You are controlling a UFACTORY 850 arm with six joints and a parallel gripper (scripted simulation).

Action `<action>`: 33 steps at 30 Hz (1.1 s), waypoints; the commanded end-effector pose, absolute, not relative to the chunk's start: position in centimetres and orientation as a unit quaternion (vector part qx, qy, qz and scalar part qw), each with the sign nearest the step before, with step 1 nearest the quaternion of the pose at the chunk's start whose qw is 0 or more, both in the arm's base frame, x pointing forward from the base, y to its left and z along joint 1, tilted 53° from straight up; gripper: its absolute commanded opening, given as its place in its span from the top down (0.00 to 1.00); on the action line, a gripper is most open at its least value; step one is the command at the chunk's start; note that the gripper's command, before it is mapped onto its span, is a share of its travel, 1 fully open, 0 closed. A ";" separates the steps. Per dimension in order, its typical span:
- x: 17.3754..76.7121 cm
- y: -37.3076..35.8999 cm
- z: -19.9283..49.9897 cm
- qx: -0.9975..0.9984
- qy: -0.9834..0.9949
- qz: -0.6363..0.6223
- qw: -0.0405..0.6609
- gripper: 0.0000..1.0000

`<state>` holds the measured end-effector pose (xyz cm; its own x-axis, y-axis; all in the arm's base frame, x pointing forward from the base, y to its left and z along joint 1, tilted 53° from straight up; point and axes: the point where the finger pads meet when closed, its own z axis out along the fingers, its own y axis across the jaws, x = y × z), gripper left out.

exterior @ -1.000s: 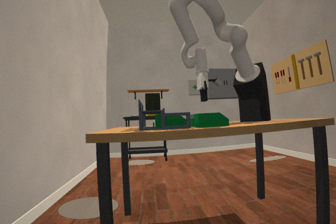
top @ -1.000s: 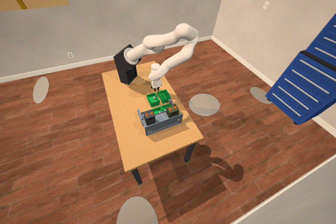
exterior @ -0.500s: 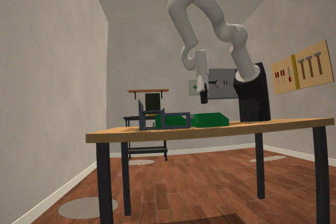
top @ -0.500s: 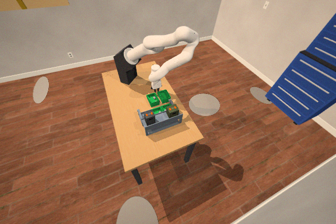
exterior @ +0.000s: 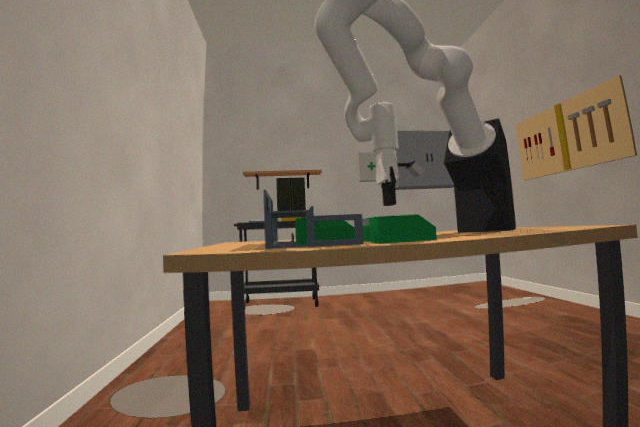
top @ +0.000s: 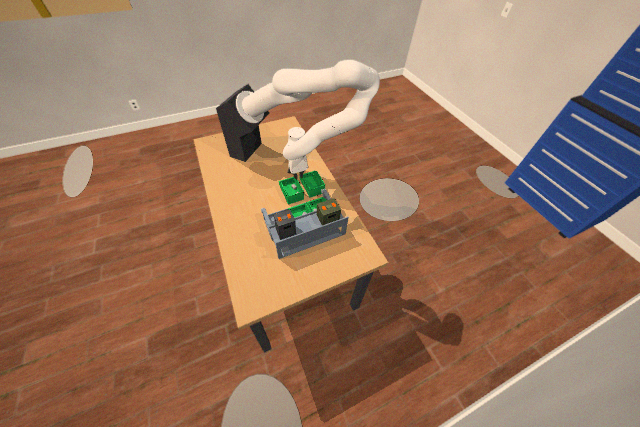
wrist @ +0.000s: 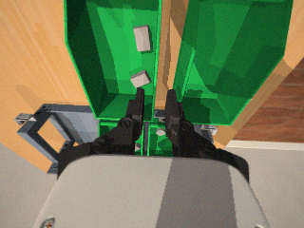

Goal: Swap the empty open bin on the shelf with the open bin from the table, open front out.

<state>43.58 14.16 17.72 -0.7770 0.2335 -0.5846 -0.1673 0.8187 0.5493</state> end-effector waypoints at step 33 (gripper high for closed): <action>45.3 15.6 16.1 0.019 0.893 0.300 0.334 0.74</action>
<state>45.28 15.58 16.07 -0.7768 0.2337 -0.5848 -0.1673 0.8187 0.5493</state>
